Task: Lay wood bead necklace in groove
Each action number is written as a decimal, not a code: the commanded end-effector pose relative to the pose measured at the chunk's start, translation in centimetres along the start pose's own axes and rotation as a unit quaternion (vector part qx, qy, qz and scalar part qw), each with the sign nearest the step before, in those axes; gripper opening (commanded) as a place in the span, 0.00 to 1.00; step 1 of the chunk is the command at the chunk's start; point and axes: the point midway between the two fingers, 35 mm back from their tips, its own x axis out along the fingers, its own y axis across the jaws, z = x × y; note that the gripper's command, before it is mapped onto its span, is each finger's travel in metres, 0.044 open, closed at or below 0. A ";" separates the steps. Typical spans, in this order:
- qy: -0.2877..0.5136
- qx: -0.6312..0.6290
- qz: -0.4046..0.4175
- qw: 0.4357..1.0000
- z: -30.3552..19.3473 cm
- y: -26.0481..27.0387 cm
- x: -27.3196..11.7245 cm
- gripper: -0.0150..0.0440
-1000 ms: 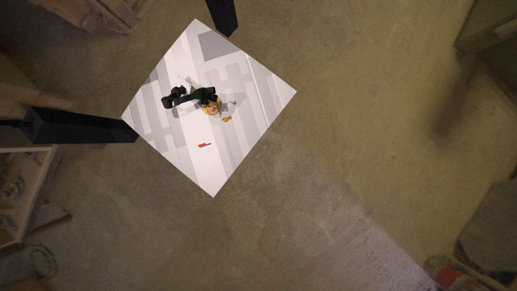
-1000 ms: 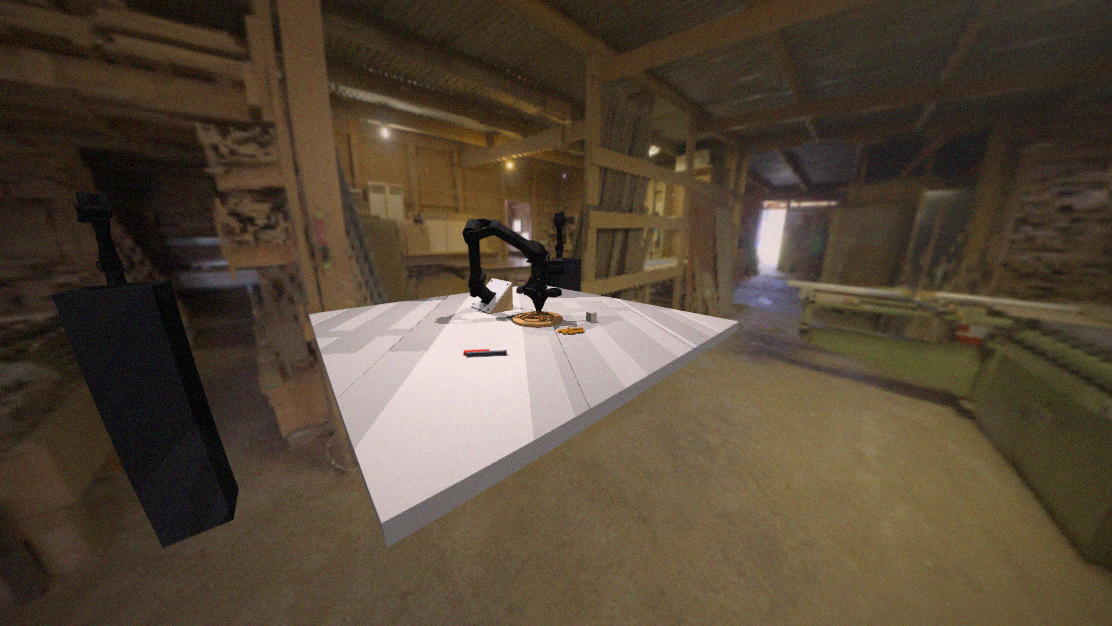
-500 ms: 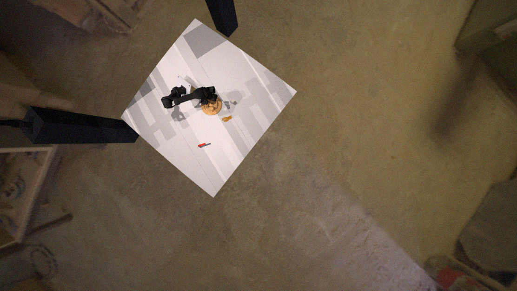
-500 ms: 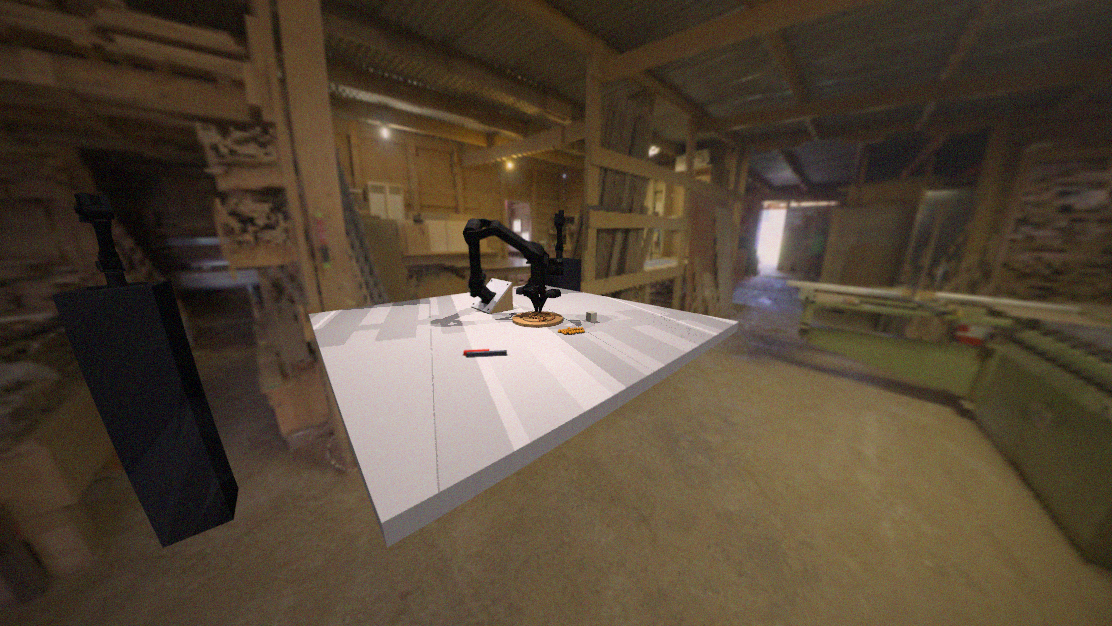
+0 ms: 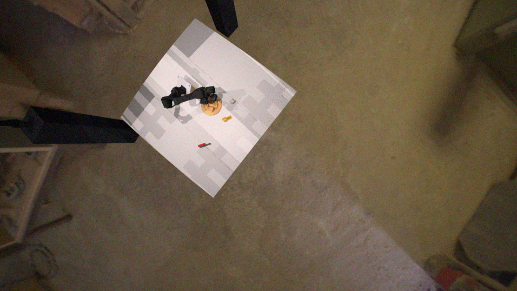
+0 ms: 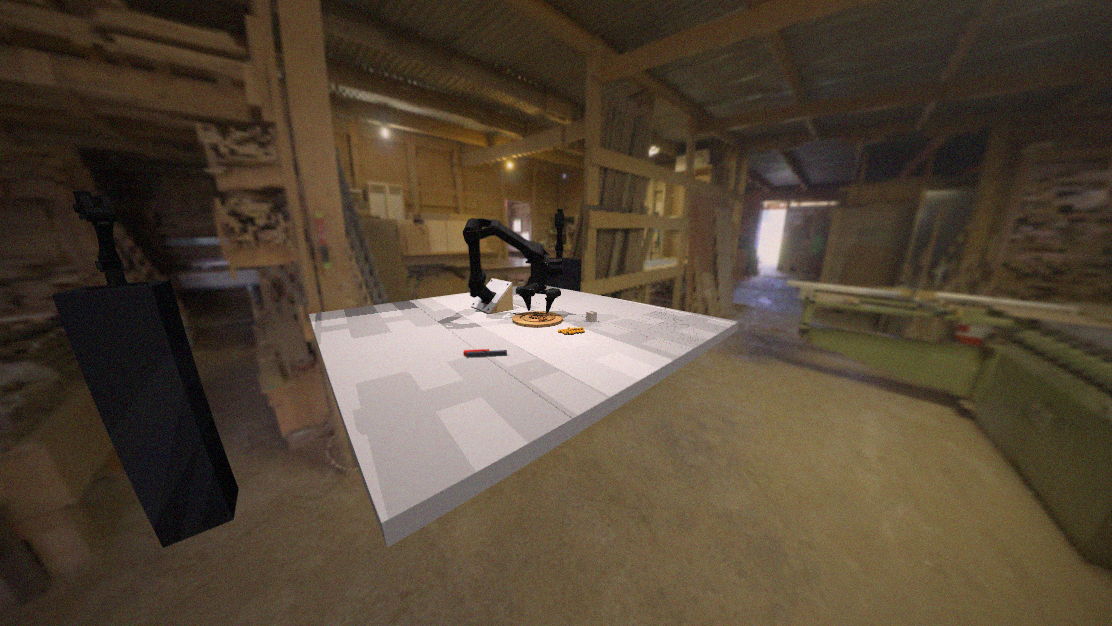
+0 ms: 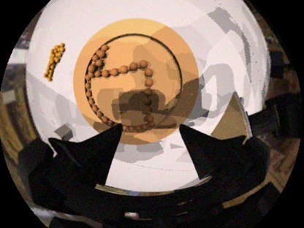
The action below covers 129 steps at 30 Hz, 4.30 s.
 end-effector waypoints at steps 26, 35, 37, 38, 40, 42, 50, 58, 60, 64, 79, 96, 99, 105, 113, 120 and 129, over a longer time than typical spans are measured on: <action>0.002 -0.124 -0.001 0.992 1.1 0.3 -3.4 0.69; 0.002 -0.128 -0.001 0.992 1.2 0.3 -2.3 0.46; 0.002 -0.126 0.003 0.992 1.1 0.4 -2.8 0.46; 0.002 -0.126 0.003 0.992 1.1 0.4 -2.8 0.46; 0.002 -0.126 0.003 0.992 1.1 0.4 -2.7 0.46; 0.002 -0.126 0.003 0.992 1.1 0.4 -2.4 0.46; 0.002 -0.127 0.001 0.992 1.1 0.4 -1.1 0.46; 0.002 -0.127 0.000 0.992 1.2 0.3 0.2 0.46; 0.001 -0.127 -0.001 0.992 1.2 0.3 0.5 0.46; 0.004 -0.126 0.000 0.992 1.1 0.3 0.3 0.41; 0.004 -0.126 0.000 0.992 1.1 0.3 0.3 0.25; 0.004 -0.126 0.000 0.992 1.1 0.3 0.3 0.25; 0.004 -0.126 0.000 0.992 1.1 0.3 0.3 0.25; 0.003 -0.127 -0.001 0.992 1.1 0.3 0.2 0.25; 0.002 -0.128 -0.001 0.992 0.9 -0.4 -0.2 0.25; 0.002 -0.128 -0.001 0.992 0.7 -1.1 -0.2 0.25; 0.001 -0.127 0.001 0.992 0.7 -1.0 0.2 0.34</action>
